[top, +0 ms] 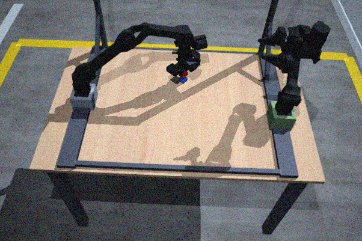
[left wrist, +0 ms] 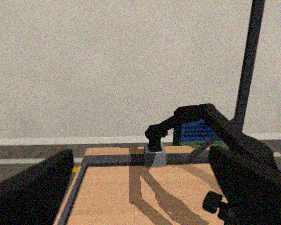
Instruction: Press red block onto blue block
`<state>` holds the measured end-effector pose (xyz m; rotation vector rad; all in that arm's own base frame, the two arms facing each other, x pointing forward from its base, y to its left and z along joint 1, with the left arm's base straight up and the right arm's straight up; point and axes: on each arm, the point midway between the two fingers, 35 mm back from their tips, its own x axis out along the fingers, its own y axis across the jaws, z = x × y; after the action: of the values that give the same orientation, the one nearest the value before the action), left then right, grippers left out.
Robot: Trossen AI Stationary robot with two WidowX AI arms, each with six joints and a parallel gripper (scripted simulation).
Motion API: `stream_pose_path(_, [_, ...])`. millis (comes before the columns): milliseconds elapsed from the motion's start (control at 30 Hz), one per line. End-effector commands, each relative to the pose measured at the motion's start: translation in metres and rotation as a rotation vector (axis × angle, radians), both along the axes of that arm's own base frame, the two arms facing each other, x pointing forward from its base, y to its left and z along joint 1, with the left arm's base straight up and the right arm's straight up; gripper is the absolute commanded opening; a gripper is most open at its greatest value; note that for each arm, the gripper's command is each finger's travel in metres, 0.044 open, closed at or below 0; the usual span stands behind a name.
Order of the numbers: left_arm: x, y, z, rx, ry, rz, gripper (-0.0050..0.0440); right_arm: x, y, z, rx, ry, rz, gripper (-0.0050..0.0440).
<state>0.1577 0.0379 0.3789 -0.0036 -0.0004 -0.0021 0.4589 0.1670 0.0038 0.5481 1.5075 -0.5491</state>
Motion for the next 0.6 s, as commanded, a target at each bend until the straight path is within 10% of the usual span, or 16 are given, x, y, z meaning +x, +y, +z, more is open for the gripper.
stream_pose_path(0, [0.0001,0.0016,0.002,0.004,0.0,0.0,0.04,0.0066,0.006,0.0182,0.019,-0.048,0.003,-0.005])
stream_pose_path(567, [0.0001,0.0016,0.002,0.004,0.0,0.0,0.04,0.0065,0.0067,0.0163,0.019,-0.045,0.004,-0.005])
